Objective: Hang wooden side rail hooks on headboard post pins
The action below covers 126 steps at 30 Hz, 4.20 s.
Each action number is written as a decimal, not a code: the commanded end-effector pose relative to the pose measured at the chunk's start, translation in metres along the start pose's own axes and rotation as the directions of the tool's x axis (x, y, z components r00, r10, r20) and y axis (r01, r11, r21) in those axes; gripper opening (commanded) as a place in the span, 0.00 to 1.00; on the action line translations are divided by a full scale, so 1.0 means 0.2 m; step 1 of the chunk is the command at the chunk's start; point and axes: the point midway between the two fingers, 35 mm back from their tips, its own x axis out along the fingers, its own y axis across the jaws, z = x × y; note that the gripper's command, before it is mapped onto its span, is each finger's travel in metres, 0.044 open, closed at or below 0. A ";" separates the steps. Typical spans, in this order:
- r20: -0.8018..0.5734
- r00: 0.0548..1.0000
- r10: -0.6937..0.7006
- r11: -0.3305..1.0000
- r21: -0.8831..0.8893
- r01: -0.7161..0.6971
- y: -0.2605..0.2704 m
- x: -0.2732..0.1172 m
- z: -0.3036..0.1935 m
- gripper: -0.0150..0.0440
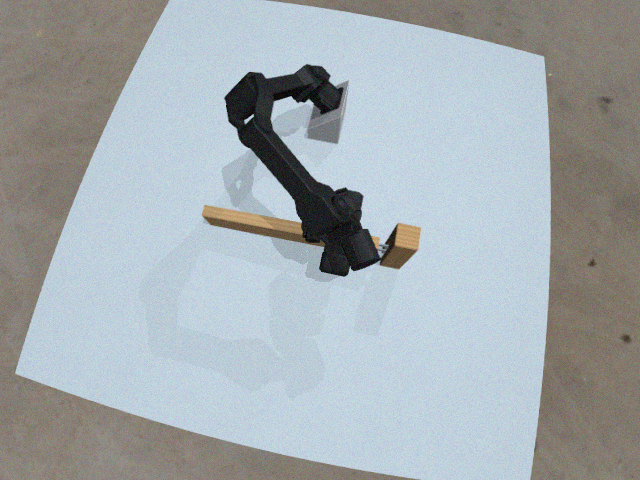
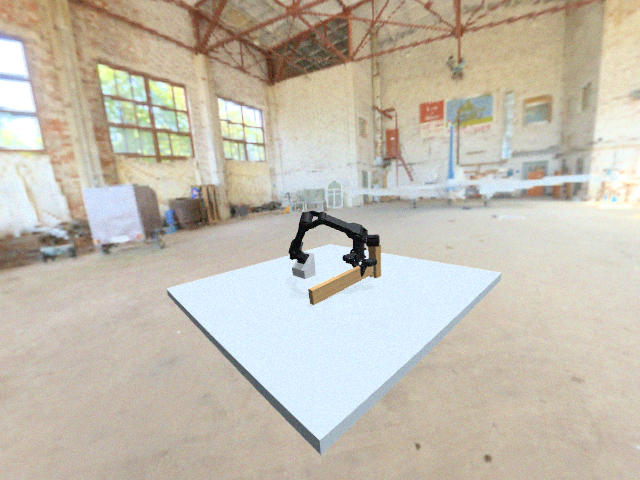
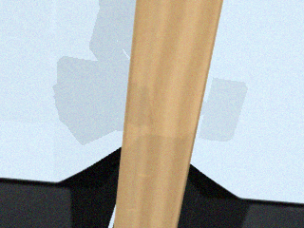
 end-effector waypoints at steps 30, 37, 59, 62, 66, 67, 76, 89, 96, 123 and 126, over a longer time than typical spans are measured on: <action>-0.005 1.000 0.008 1.000 -0.003 -0.008 0.00 -0.02 -0.03 0.25; -0.005 1.000 0.008 1.000 -0.003 -0.008 0.00 -0.02 -0.04 0.25; -0.005 1.000 0.008 1.000 -0.003 -0.008 0.00 -0.02 -0.05 0.25; -0.005 1.000 0.008 1.000 -0.003 -0.008 0.00 -0.02 -0.05 0.25; -0.005 1.000 0.008 1.000 -0.003 -0.008 0.00 -0.02 -0.05 0.25; -0.005 1.000 0.008 1.000 -0.003 -0.008 0.00 -0.02 -0.05 0.25; -0.005 1.000 0.008 1.000 -0.003 -0.008 0.00 -0.02 -0.06 0.25; -0.005 1.000 0.008 1.000 -0.003 -0.008 0.00 -0.02 -0.06 0.25; -0.005 1.000 0.008 1.000 -0.003 -0.008 0.00 -0.02 -0.07 0.25; -0.005 1.000 0.008 1.000 -0.003 -0.008 0.00 -0.02 -0.08 0.25; -0.005 1.000 0.008 1.000 -0.003 -0.008 0.00 -0.02 -0.08 0.25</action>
